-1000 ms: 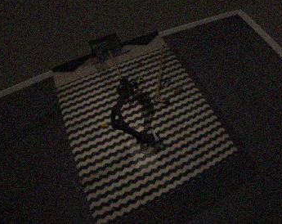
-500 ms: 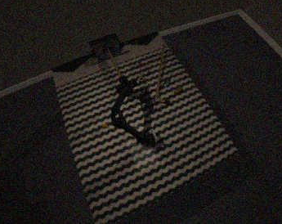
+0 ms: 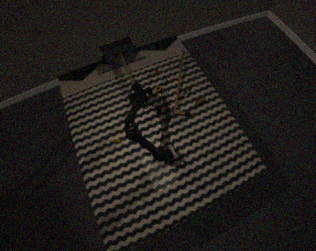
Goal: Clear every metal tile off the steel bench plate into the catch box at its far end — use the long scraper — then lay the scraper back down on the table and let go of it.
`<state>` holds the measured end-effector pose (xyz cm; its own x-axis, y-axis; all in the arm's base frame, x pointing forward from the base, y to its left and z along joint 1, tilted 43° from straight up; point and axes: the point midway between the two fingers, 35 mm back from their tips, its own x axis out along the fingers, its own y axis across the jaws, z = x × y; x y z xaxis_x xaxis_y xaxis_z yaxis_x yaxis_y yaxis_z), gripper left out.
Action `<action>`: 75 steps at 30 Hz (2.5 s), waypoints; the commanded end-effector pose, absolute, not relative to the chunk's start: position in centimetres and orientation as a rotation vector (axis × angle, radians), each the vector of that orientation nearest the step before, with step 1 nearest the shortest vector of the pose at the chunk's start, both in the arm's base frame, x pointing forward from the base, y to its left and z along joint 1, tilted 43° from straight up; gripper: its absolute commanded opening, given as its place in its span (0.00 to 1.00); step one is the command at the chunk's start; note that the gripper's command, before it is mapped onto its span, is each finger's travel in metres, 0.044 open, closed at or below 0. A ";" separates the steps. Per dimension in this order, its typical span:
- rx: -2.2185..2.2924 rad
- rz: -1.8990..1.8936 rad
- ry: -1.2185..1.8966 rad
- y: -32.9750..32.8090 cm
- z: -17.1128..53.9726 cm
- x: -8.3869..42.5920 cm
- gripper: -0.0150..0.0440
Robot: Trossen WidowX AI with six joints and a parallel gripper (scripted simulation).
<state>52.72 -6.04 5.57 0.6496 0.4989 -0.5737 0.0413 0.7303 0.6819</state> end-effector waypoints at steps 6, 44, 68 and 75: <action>0.719 0.281 0.824 -6.1 6.0 54.4 0.25; 0.720 0.281 0.830 -6.5 6.3 51.2 0.25; 0.719 0.279 0.831 -6.7 6.7 47.6 0.25; 0.719 0.278 0.831 -6.7 6.8 46.5 0.25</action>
